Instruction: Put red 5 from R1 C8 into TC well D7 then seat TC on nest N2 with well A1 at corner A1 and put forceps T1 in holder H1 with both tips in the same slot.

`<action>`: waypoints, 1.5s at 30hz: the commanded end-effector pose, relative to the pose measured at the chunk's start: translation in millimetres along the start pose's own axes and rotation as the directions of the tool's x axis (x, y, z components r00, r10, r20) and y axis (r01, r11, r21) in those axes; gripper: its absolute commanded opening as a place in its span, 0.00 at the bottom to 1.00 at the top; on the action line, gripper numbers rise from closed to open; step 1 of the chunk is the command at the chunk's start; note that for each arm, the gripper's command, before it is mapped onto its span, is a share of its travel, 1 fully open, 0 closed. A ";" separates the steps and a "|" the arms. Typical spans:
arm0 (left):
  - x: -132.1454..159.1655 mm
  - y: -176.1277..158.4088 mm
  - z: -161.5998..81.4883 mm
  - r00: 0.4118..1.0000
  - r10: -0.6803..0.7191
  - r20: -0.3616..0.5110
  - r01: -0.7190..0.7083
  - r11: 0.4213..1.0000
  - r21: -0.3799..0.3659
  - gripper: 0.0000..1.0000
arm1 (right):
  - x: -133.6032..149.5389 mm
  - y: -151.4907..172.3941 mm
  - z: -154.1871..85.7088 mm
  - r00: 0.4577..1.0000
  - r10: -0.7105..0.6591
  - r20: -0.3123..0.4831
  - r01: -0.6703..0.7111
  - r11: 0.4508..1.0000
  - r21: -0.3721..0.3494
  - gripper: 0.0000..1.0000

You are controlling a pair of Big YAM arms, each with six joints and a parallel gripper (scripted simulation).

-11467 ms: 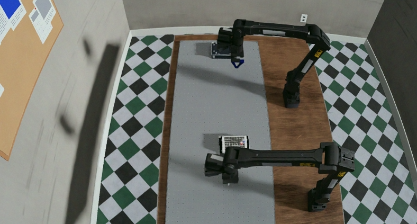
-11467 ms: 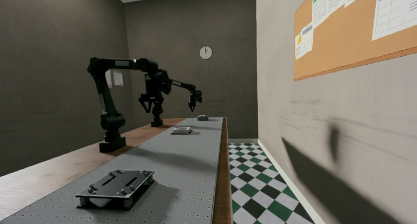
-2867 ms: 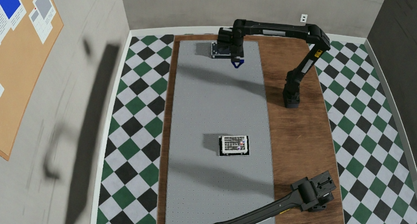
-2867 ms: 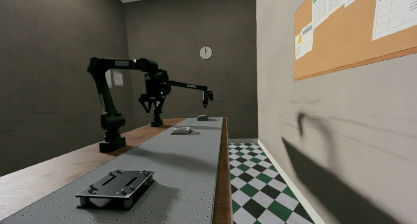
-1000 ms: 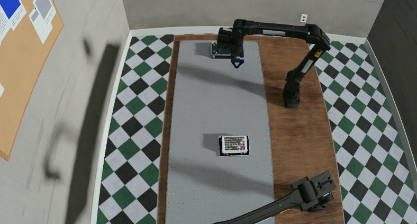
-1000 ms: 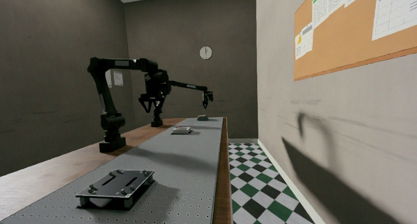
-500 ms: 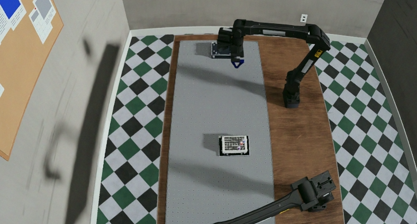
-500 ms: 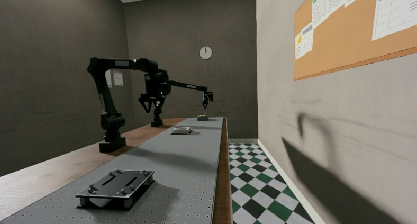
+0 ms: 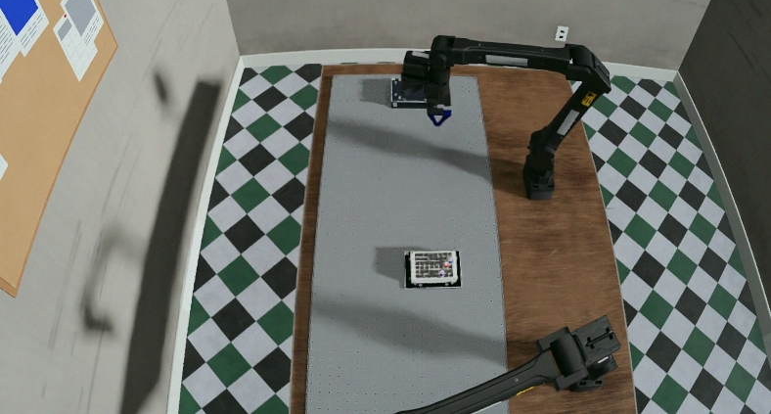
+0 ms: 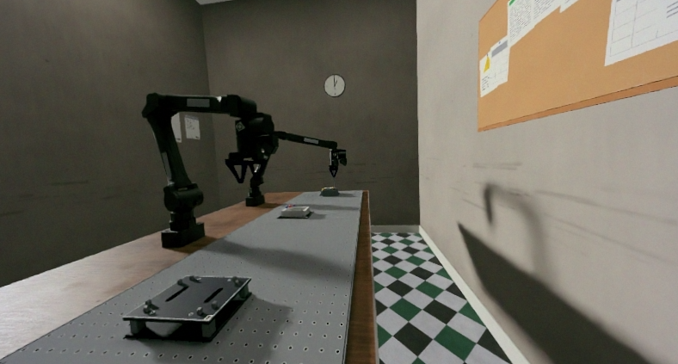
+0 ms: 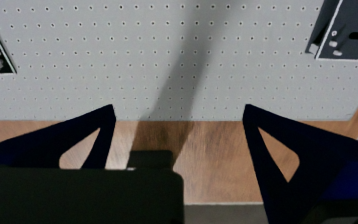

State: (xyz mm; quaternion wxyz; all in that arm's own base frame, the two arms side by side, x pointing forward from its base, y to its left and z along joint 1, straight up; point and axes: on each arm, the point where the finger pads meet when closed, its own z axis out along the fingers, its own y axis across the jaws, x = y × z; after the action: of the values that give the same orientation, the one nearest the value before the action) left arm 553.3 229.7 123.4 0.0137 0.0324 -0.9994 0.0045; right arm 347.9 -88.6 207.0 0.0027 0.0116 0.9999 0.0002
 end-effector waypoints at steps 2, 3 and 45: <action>-1.5 2.5 10.8 1.000 -0.004 -0.006 0.004 1.000 0.004 0.07 | -9.1 -2.4 -11.3 1.000 0.002 0.030 -0.002 1.000 0.008 1.00; -2.7 3.0 10.4 1.000 -0.004 -0.003 0.004 1.000 0.003 0.07 | -9.1 -2.4 -11.3 1.000 0.002 0.030 -0.002 1.000 0.008 1.00; -0.2 5.7 20.3 1.000 -0.004 -0.007 0.004 1.000 0.005 0.07 | -9.1 -2.4 -11.3 1.000 0.002 0.030 -0.002 1.000 0.008 1.00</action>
State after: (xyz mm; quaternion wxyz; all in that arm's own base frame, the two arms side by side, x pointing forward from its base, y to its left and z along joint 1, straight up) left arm 553.1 229.6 112.2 0.0140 0.0324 -0.9994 0.0046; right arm 347.9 -88.6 207.0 0.0027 0.0116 0.9999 0.0002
